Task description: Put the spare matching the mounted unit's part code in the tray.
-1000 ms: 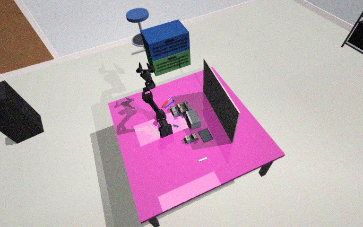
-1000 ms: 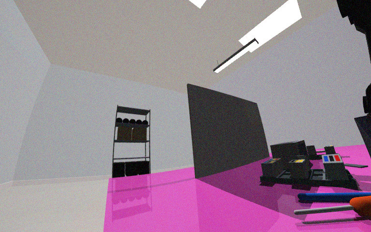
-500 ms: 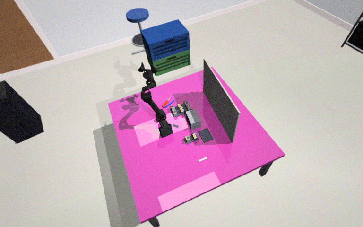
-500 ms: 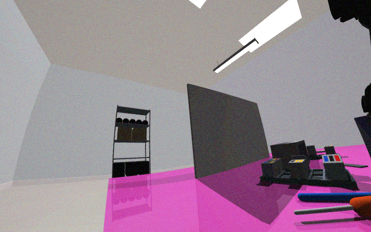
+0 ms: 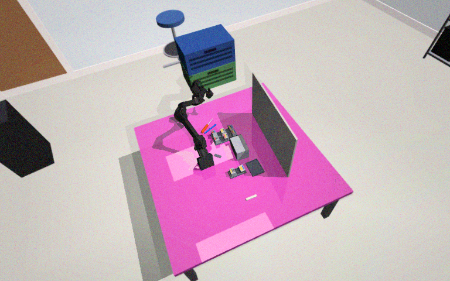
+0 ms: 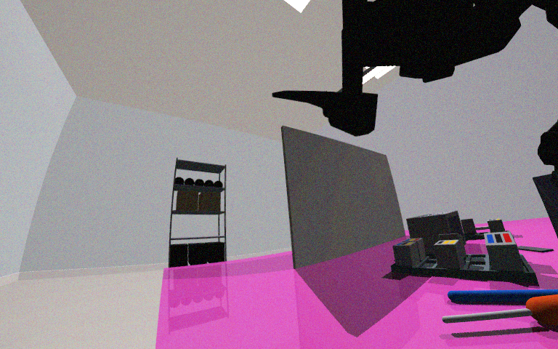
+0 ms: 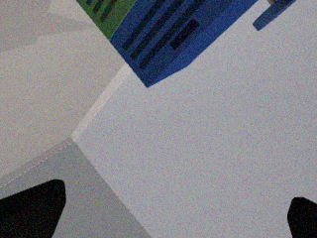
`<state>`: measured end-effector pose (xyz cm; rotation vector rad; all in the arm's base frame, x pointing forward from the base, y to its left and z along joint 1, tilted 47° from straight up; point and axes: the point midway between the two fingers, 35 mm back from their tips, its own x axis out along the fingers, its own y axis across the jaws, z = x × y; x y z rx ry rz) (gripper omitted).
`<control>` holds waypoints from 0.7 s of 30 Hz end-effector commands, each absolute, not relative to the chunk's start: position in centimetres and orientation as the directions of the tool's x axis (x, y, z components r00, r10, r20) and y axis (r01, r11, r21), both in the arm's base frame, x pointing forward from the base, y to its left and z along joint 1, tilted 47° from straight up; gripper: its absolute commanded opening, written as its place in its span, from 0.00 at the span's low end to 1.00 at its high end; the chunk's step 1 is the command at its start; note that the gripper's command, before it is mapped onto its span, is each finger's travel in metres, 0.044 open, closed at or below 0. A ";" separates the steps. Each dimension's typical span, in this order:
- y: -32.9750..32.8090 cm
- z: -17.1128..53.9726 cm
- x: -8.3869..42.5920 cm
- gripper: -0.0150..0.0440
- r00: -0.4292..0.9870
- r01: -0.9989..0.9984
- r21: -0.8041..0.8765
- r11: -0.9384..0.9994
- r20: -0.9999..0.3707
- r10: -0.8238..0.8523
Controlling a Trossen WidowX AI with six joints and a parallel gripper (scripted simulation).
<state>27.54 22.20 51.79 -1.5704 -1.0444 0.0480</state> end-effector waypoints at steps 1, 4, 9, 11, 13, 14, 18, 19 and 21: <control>21.5 48.1 32.8 1.00 0.702 0.398 -0.917 0.037 0.331 0.630; 20.2 44.7 36.4 1.00 0.767 0.230 -0.973 0.011 0.188 0.613; 16.7 38.8 41.5 1.00 0.831 -0.076 -0.997 0.019 -0.053 0.554; 15.1 36.4 43.1 1.00 0.837 -0.199 -0.979 0.043 -0.147 0.527; 13.4 34.0 44.4 1.00 0.833 -0.316 -0.945 0.077 -0.238 0.500; 12.6 32.8 45.0 1.00 0.827 -0.373 -0.923 0.099 -0.282 0.487; 8.6 27.8 46.8 1.00 0.775 -0.584 -0.781 0.219 -0.458 0.435; 7.4 26.5 47.1 1.00 0.755 -0.631 -0.731 0.259 -0.502 0.423; 5.1 23.9 47.3 1.00 0.706 -0.707 -0.618 0.344 -0.582 0.404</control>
